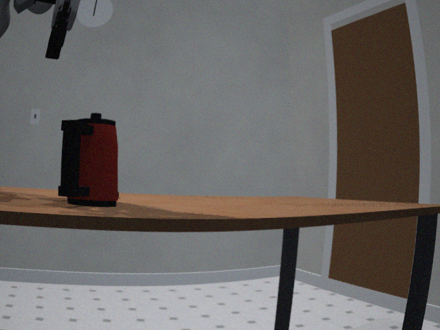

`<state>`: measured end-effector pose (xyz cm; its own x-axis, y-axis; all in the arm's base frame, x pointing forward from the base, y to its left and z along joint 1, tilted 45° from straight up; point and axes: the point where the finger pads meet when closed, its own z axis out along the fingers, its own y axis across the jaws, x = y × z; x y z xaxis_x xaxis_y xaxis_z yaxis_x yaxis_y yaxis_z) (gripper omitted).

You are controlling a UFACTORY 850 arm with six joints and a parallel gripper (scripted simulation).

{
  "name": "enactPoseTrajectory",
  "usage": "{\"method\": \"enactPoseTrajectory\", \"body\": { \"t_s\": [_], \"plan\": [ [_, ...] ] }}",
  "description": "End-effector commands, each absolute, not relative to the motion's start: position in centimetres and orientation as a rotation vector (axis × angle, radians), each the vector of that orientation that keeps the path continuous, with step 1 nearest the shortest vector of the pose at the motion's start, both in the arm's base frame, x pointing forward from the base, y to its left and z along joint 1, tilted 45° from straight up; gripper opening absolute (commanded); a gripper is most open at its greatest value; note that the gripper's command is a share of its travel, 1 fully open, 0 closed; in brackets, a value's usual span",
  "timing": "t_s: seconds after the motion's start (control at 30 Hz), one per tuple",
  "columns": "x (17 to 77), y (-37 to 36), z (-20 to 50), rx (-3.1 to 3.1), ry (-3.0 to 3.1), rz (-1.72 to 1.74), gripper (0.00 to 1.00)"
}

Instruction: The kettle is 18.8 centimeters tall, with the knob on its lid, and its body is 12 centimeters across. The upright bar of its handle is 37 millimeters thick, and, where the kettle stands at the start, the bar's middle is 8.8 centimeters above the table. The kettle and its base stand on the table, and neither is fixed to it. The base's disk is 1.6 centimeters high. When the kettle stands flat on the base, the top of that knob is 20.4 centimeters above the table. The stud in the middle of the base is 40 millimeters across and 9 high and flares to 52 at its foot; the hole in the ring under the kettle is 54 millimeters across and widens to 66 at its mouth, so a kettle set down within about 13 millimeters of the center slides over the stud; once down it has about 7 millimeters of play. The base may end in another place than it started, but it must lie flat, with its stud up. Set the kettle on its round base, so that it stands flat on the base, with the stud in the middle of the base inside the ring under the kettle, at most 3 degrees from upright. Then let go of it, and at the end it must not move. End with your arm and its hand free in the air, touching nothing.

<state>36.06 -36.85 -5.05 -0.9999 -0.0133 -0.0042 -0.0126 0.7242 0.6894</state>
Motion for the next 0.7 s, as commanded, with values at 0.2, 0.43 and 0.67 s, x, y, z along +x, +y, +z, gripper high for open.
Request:
{"method": "enactPoseTrajectory", "body": {
  "t_s": [0.2,0.43,0.67],
  "plan": [
    [38.8,-36.7,-4.8,0.491,-3.010,-1.208,0.81],
    [40.0,-36.6,-4.6,0.707,-3.028,-1.215,0.81],
    [41.5,-36.3,-4.5,1.000,-3.031,-1.212,0.81]
  ]
}}
